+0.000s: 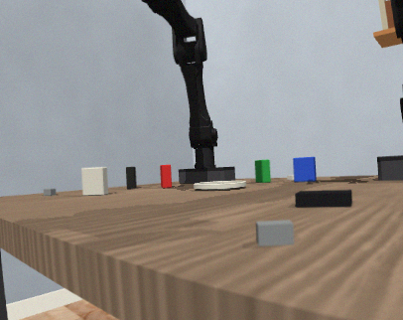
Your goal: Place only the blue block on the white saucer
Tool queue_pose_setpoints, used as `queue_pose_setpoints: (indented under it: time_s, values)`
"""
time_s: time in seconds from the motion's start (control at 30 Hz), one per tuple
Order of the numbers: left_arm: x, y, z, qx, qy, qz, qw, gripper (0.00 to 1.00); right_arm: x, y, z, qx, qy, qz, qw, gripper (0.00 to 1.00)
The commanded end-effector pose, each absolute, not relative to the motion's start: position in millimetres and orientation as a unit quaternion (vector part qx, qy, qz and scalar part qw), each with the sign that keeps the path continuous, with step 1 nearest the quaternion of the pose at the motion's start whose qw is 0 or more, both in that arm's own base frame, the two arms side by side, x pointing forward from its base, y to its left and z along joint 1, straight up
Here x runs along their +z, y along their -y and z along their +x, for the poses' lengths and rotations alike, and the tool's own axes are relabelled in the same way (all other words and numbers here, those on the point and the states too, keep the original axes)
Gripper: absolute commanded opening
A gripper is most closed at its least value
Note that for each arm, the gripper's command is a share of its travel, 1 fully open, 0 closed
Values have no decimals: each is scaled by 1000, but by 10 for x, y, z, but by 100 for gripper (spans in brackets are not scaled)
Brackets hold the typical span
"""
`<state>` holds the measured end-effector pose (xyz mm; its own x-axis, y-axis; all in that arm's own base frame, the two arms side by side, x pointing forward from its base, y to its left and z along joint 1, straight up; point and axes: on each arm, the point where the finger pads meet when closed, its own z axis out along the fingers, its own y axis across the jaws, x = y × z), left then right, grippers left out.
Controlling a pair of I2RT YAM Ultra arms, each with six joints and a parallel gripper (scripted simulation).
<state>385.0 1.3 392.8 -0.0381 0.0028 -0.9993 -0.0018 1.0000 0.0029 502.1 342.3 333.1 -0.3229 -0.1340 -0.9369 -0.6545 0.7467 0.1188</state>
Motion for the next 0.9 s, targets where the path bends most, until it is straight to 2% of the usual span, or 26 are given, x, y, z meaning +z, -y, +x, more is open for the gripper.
queue_pose_setpoints:
  time_s: [0.0,0.57,0.87]
  values:
    - [4000,-12,3833,1,-714,0,700,100,3441,-3416,5004,251,-767,-255,533,0]
    - [4000,-12,3833,1,-714,0,700,100,3441,-3416,5004,251,-767,-255,533,0]
    - [3506,322,3474,-24,-763,107,637,100,3225,-3099,4789,223,-800,-227,509,100]
